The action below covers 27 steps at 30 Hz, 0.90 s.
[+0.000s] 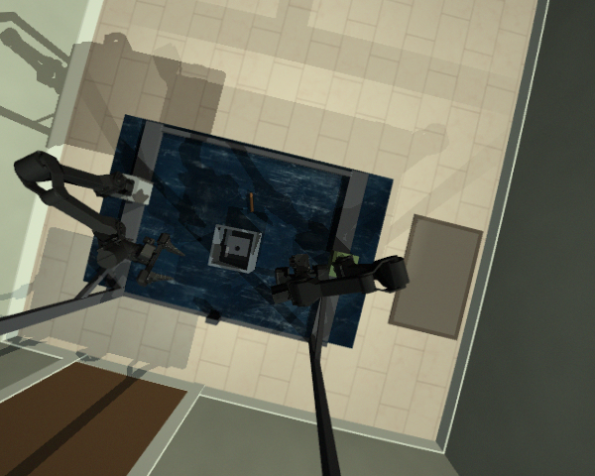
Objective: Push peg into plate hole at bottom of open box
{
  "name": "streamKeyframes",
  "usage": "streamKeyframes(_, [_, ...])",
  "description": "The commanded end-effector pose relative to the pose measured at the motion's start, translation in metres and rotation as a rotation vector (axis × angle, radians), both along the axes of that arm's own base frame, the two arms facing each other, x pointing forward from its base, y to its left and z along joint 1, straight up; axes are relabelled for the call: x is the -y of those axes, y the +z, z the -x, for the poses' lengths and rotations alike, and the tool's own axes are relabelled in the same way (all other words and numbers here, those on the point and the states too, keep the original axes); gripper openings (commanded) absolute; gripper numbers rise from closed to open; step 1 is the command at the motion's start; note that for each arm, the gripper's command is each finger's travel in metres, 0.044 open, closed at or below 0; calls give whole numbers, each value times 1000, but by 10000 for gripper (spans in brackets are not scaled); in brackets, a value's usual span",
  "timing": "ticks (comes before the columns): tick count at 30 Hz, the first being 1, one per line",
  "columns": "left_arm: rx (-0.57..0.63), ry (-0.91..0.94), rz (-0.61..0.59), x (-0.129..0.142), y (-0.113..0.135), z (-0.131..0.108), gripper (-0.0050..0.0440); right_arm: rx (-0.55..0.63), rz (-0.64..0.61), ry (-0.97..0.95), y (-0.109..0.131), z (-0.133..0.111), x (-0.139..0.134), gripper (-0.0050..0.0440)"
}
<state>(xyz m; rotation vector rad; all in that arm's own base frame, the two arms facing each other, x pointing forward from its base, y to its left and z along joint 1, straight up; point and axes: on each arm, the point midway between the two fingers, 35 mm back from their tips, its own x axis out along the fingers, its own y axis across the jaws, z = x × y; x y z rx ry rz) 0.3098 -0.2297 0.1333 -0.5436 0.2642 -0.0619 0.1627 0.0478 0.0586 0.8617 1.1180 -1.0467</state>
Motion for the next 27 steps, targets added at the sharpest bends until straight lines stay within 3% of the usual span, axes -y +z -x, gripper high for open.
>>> streamKeyframes(1, [13, 0, 16, 1, 7, -1, 440, 15, -8, 0, 3, -3, -2, 440])
streamKeyframes(18, [13, 0, 16, 1, 7, -1, 440, 15, -8, 0, 3, -3, -2, 440])
streamKeyframes(19, [13, 0, 16, 1, 7, -1, 125, 15, -8, 0, 3, -3, -2, 440])
streamKeyframes(27, [13, 0, 16, 1, 7, -1, 125, 15, -8, 0, 3, -3, -2, 440])
